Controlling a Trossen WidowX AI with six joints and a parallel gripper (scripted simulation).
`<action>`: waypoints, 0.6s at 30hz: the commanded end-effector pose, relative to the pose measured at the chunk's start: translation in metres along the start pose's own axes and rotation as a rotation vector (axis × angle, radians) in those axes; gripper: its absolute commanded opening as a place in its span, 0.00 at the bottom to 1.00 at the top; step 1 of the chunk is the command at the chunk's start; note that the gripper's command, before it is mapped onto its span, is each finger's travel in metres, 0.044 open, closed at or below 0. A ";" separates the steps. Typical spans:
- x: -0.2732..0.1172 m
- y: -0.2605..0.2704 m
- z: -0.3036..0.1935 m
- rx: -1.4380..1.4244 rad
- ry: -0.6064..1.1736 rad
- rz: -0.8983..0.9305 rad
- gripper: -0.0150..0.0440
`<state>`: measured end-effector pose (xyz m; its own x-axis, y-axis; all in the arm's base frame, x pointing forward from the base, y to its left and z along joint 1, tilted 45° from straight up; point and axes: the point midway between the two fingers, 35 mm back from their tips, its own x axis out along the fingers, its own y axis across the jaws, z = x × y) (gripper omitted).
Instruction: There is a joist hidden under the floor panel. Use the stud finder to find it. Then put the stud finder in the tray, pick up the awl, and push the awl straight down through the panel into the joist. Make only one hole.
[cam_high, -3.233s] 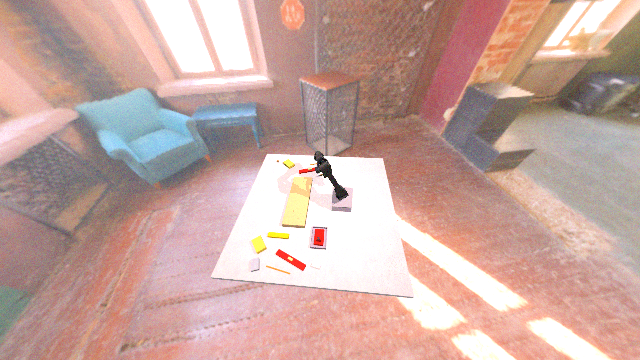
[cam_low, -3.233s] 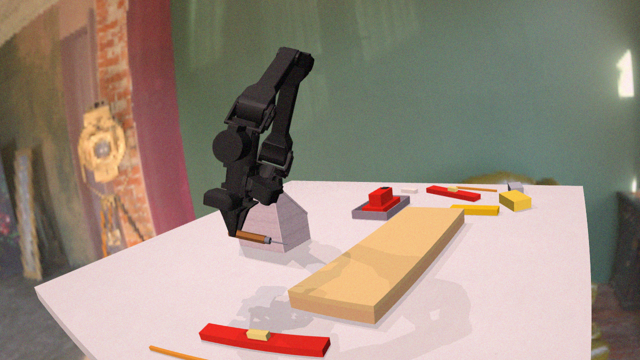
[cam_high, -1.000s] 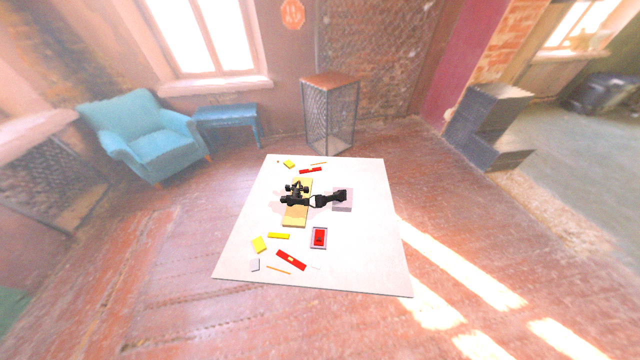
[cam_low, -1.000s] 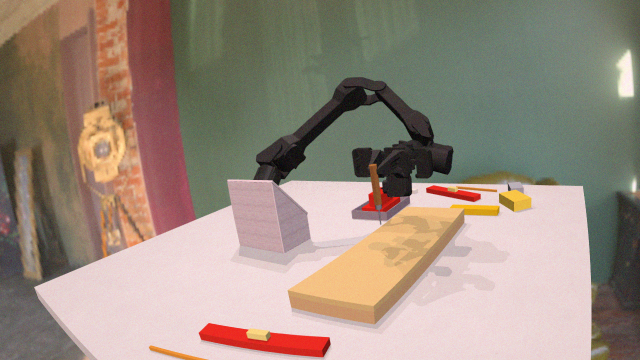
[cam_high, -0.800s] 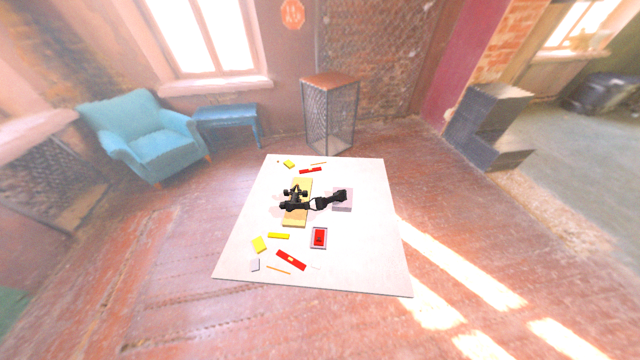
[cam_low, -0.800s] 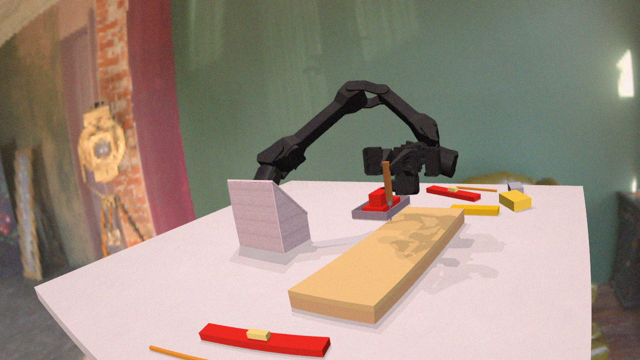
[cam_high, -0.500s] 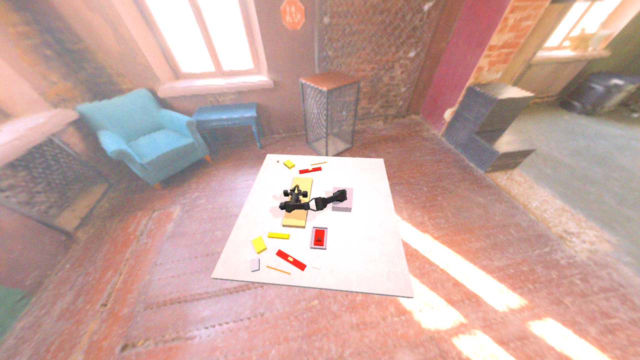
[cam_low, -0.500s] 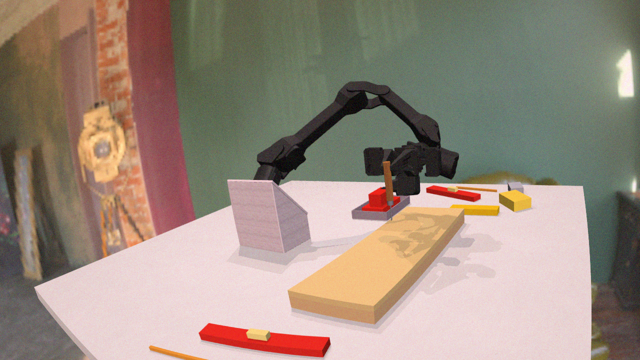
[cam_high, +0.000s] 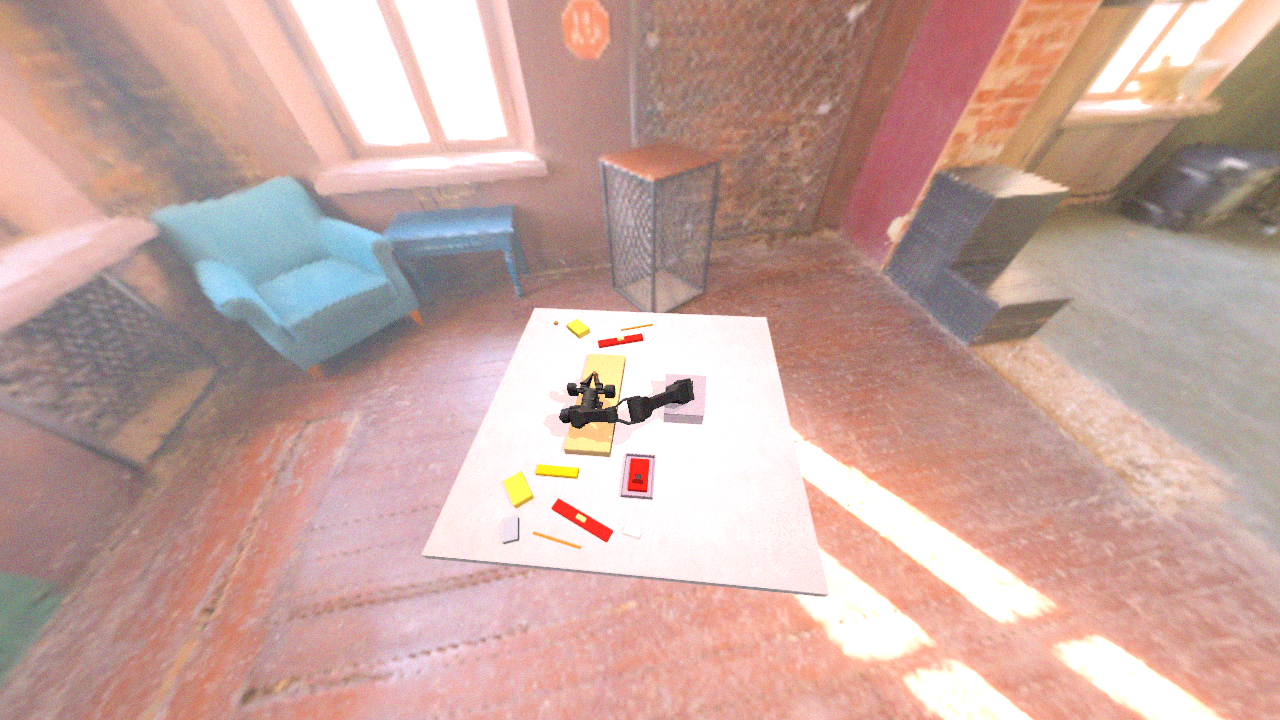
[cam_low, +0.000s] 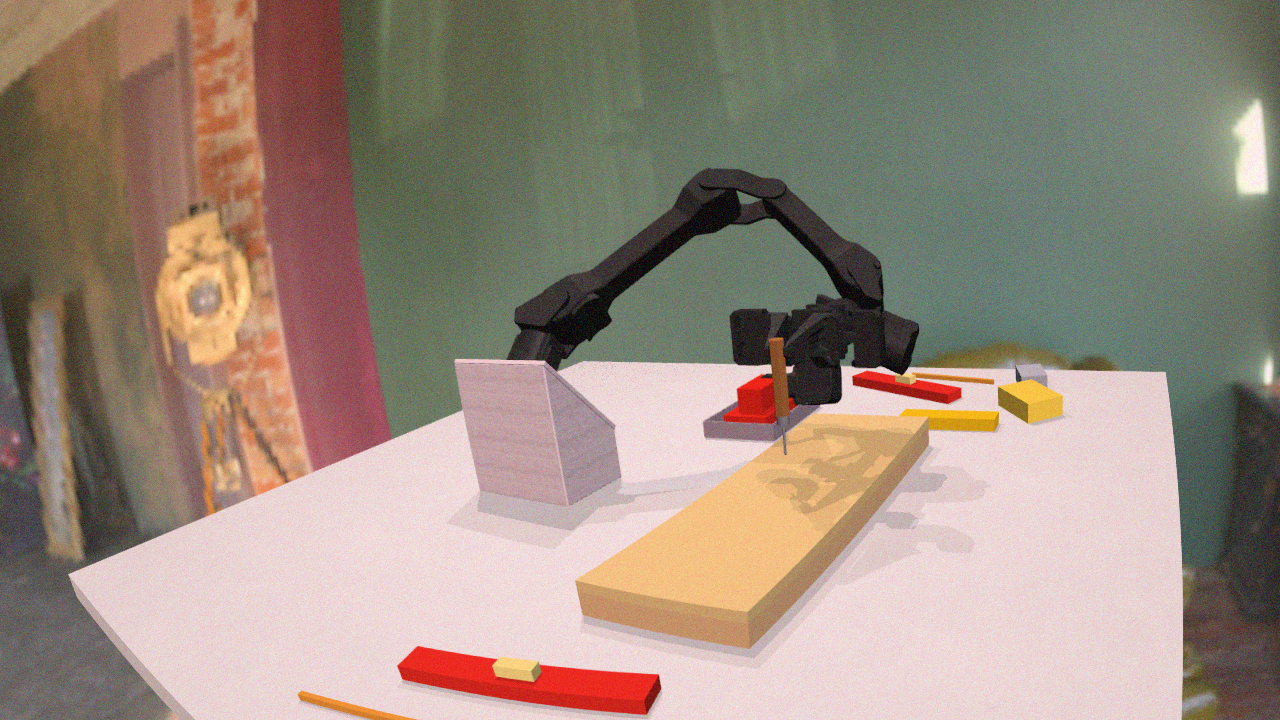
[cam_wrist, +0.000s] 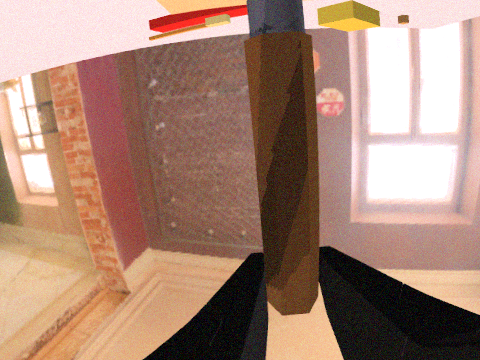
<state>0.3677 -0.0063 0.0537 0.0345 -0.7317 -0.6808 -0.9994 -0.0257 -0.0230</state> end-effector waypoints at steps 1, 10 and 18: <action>0.000 0.000 0.003 0.005 0.002 0.002 0.25; 0.000 0.000 0.013 0.005 0.002 0.003 0.25; 0.000 0.000 0.020 0.005 0.002 0.003 0.25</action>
<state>0.3673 0.0069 0.0406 0.0340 -0.7313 -0.6812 -0.9994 -0.0255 -0.0224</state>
